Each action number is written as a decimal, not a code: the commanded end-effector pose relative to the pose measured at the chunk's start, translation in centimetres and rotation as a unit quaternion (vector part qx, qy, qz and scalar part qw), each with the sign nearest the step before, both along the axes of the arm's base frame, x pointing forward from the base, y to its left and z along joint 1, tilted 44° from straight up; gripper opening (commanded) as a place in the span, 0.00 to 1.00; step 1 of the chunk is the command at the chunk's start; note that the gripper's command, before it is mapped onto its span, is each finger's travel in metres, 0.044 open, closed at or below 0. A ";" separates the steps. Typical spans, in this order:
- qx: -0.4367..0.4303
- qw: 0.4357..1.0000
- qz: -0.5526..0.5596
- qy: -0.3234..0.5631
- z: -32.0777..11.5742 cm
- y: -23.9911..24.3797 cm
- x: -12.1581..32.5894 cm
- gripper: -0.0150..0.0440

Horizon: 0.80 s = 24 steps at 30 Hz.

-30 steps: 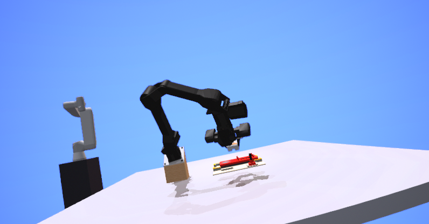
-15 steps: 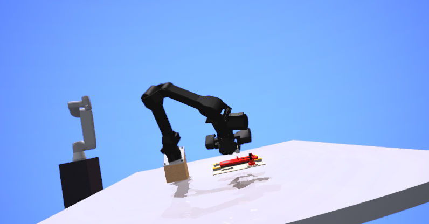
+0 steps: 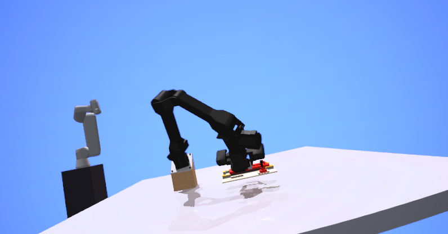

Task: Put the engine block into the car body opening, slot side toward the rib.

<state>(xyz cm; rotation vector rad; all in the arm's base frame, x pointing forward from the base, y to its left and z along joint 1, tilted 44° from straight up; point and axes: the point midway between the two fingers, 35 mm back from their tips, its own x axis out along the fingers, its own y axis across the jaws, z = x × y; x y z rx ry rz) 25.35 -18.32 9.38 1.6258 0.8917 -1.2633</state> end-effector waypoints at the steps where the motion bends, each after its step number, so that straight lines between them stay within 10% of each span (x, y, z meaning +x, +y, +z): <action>1: 0.002 1.000 0.003 -0.003 -0.5 -0.4 0.0 0.25; 24: 0.002 1.000 0.003 -0.003 -3.8 -3.4 -0.6 0.25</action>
